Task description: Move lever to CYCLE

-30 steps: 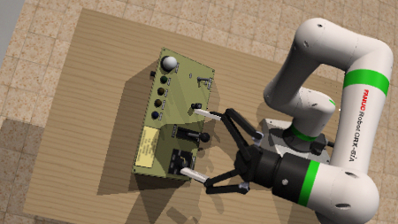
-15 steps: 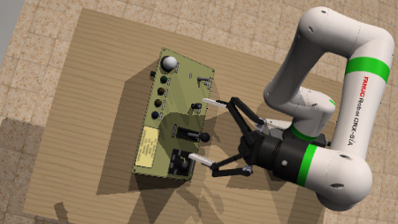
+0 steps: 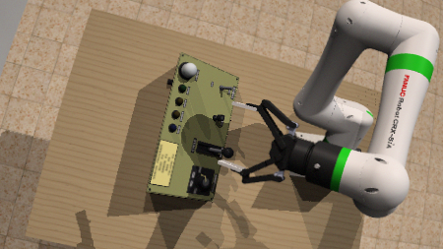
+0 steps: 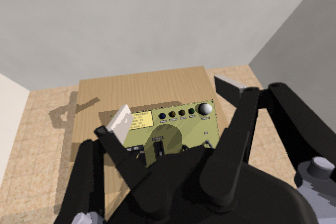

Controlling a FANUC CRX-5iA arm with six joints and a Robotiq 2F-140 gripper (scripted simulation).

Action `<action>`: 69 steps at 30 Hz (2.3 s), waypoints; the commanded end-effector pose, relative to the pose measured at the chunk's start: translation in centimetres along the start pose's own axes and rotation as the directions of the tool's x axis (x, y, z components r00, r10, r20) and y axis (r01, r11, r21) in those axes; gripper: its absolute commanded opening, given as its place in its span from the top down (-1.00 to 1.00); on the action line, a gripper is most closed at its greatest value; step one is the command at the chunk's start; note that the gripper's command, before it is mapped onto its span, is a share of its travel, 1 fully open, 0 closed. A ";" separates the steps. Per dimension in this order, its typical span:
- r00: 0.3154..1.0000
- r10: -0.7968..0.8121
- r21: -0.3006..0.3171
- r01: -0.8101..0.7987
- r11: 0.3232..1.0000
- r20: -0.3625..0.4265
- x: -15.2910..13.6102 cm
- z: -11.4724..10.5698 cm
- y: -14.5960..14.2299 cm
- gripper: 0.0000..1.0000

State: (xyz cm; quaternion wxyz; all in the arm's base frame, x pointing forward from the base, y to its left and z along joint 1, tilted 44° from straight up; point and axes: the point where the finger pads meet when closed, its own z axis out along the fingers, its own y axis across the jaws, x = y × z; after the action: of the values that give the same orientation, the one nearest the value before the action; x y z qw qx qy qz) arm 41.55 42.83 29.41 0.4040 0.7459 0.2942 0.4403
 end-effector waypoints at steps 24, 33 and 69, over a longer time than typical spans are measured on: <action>0.999 0.012 0.017 -0.012 1.000 0.043 -8.8 2.1 2.4 -1.00; 0.998 0.016 0.027 -0.018 0.999 0.063 -13.0 3.1 3.1 -1.00; 0.994 0.025 0.056 -0.031 0.998 0.102 -22.0 4.9 4.3 -1.00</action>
State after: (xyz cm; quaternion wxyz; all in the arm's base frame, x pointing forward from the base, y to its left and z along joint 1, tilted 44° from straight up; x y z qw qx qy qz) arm 36.70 21.59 22.51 0.3912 0.7824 0.2756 0.3987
